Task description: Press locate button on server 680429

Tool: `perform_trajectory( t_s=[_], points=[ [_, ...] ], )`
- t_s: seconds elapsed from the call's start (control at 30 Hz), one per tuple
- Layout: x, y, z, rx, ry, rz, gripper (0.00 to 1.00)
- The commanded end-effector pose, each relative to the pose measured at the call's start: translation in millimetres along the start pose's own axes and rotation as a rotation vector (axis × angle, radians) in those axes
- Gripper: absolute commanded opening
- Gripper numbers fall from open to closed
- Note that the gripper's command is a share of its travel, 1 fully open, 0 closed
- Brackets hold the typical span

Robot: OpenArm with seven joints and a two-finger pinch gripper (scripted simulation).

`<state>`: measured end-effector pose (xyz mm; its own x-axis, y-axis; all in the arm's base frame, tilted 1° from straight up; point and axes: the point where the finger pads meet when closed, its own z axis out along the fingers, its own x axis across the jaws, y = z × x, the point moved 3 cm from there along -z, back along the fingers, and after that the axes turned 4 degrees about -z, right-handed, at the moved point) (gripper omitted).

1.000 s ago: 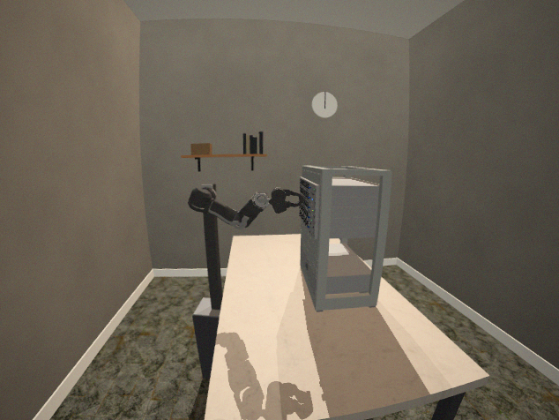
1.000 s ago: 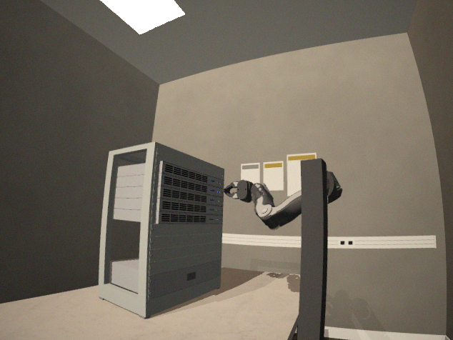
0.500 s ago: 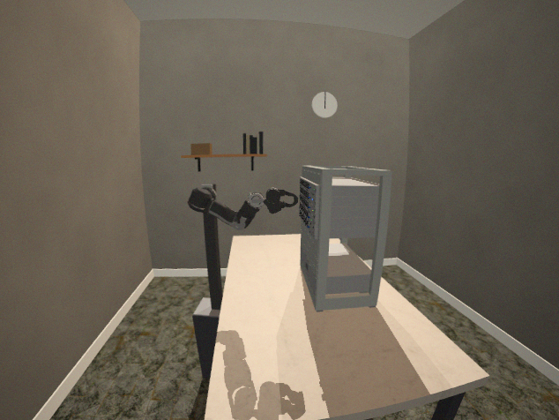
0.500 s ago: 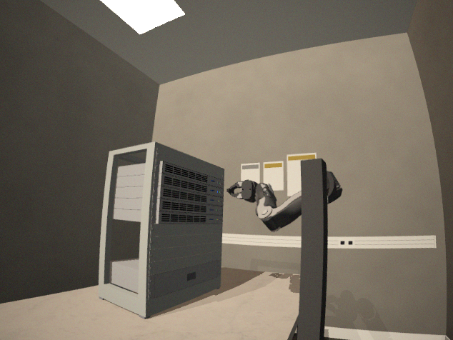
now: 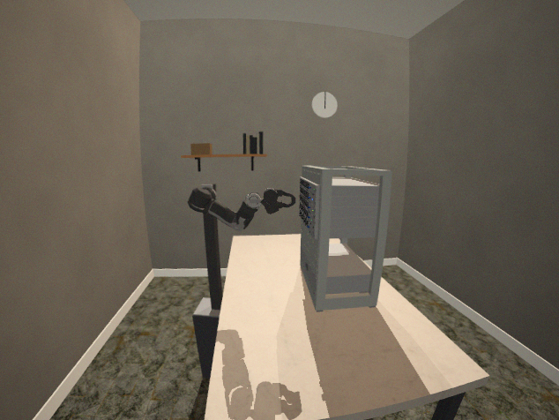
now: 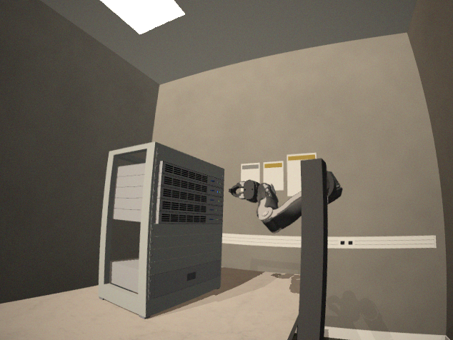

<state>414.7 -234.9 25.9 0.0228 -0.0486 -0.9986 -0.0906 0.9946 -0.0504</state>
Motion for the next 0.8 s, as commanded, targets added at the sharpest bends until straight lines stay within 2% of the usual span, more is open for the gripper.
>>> perform_trajectory(
  t_s=[0.0,0.57,0.77],
  points=[
    [0.3,1.0,-0.4,-0.003,0.004,-0.008,0.0],
    [0.3,1.0,-15.4,-0.003,0.004,-0.008,0.0],
    [0.2,0.9,-27.2,-0.003,0.004,-0.008,0.0]
  ],
)
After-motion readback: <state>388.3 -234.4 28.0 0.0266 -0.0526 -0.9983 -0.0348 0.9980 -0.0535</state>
